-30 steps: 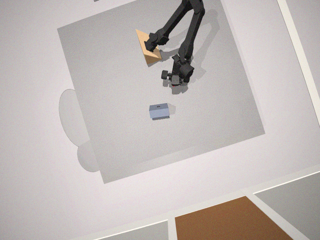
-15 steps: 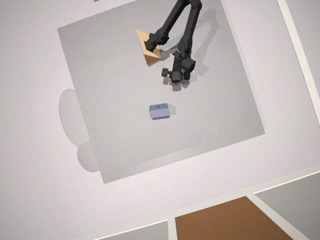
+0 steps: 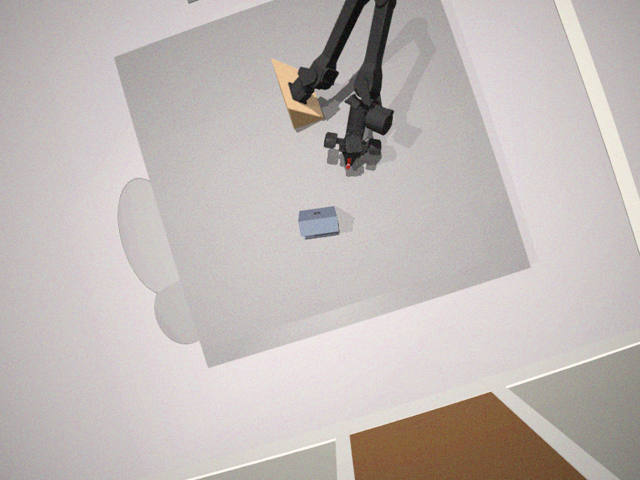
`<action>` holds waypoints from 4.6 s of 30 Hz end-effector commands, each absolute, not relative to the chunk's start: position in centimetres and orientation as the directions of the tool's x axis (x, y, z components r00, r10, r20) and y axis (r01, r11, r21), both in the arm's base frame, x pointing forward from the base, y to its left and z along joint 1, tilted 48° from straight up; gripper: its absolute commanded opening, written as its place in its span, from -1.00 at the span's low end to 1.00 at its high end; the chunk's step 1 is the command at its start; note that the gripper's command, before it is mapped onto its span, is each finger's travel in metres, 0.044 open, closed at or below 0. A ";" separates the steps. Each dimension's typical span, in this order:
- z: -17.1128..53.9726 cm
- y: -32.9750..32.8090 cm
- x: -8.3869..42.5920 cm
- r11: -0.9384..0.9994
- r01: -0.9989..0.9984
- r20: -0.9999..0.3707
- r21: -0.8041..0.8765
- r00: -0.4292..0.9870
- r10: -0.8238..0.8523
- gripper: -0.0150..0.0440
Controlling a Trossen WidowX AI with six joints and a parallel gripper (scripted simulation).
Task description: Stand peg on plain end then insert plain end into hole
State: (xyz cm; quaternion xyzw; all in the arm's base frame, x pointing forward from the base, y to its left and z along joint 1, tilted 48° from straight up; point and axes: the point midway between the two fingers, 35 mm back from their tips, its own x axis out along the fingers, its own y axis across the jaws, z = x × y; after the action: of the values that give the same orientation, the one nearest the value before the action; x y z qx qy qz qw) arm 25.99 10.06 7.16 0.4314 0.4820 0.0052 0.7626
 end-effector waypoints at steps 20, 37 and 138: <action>7.8 10.0 24.6 0.624 0.415 -0.687 0.662 0.669 0.284 -0.32; 8.3 10.2 23.5 0.622 0.416 -0.635 0.663 0.752 0.175 -0.32; 8.6 11.7 19.8 0.620 0.422 -0.426 0.661 0.892 -0.151 -0.32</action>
State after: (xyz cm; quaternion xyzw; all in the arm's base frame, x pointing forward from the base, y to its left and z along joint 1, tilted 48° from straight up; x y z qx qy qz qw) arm 19.96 11.55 8.66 0.4045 0.1656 -0.1625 0.8846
